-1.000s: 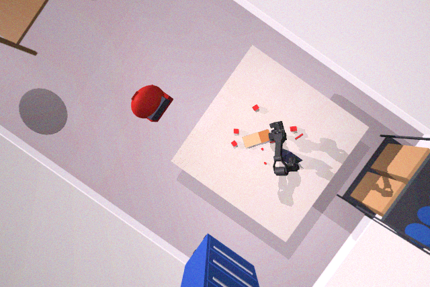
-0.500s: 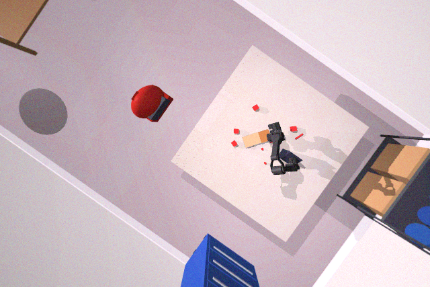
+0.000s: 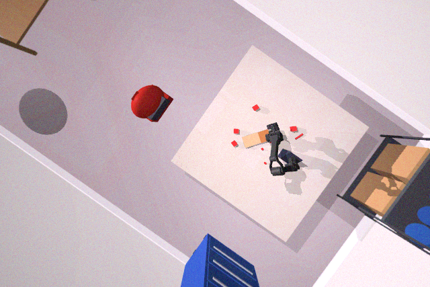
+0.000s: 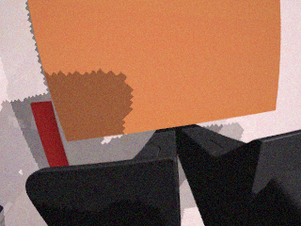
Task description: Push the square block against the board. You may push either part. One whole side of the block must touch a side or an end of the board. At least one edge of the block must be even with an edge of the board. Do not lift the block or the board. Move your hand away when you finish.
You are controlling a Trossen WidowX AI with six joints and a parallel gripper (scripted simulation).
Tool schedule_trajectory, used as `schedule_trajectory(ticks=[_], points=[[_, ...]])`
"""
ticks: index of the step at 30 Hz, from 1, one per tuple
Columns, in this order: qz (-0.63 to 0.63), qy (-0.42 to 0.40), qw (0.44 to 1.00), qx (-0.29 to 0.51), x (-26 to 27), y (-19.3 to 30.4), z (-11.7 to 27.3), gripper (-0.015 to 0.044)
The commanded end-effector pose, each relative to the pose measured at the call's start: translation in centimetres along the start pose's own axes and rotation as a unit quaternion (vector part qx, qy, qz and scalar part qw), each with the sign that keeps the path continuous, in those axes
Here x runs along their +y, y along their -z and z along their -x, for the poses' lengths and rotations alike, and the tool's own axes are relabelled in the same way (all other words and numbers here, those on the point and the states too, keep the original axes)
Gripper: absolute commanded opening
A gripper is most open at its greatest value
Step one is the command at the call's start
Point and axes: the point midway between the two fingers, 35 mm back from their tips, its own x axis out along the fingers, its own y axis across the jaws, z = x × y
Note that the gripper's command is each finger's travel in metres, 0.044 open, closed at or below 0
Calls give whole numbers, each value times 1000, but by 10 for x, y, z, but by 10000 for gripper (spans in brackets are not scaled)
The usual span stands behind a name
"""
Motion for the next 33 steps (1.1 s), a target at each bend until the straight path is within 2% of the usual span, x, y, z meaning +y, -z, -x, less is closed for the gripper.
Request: schedule_trajectory(ticks=[1,27,33], points=[[1,1,1000,-1,-1,5,1,0],[1,0,1000,-2,0,47,0,0],[1,1,1000,-1,0,42,55,0]])
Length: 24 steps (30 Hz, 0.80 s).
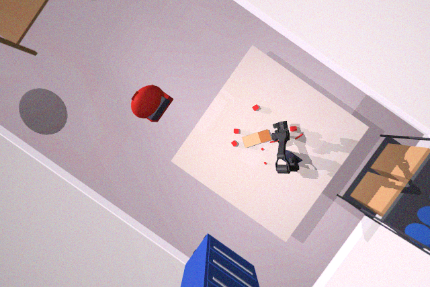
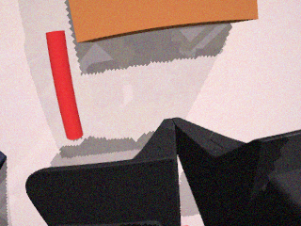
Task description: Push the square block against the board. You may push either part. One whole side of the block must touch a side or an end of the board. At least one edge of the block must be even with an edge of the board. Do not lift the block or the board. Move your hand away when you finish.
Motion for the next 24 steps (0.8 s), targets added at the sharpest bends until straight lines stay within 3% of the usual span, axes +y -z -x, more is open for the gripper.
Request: schedule_trajectory(ticks=[1,7,24], points=[[6,11,1000,1,-5,-1,28,0],[-6,16,1000,-1,-5,-3,25,0],[-289,16,957,-3,22,-54,29,0]])
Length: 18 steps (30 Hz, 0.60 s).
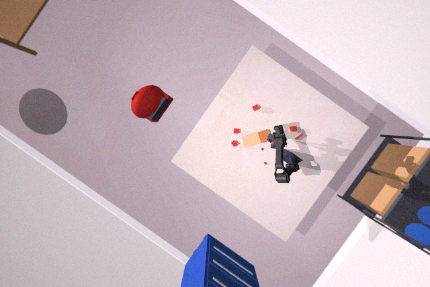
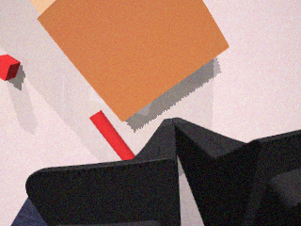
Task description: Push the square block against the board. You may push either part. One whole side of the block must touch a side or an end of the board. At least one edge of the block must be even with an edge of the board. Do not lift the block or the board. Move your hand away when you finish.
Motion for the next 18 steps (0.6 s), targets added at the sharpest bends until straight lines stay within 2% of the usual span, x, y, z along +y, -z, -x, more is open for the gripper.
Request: schedule_trajectory(ticks=[1,18], points=[[-72,-5,997,2,15,-5,-1,0],[-353,-10,935,6,68,-25,-1,0]])
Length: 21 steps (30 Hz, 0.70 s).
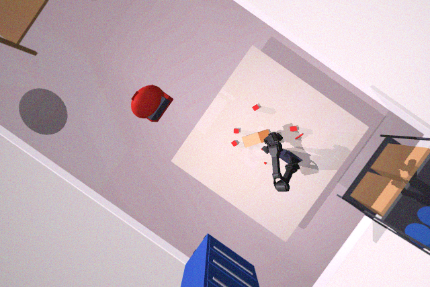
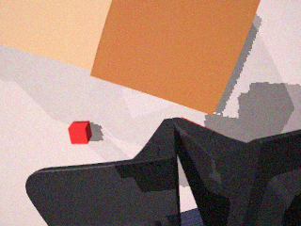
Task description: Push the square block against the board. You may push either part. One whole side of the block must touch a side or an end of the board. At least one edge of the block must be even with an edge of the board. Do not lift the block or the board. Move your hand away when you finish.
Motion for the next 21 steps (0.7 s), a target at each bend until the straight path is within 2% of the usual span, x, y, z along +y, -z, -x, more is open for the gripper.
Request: schedule_trajectory(ticks=[1,5,13,17,21], points=[[-73,-5,997,6,13,8,-2,0],[-128,-6,992,7,23,12,-3,0],[-131,-6,991,7,24,12,-5,0],[-131,-7,991,8,25,13,-49,0],[-131,-8,991,8,26,15,-58,0]])
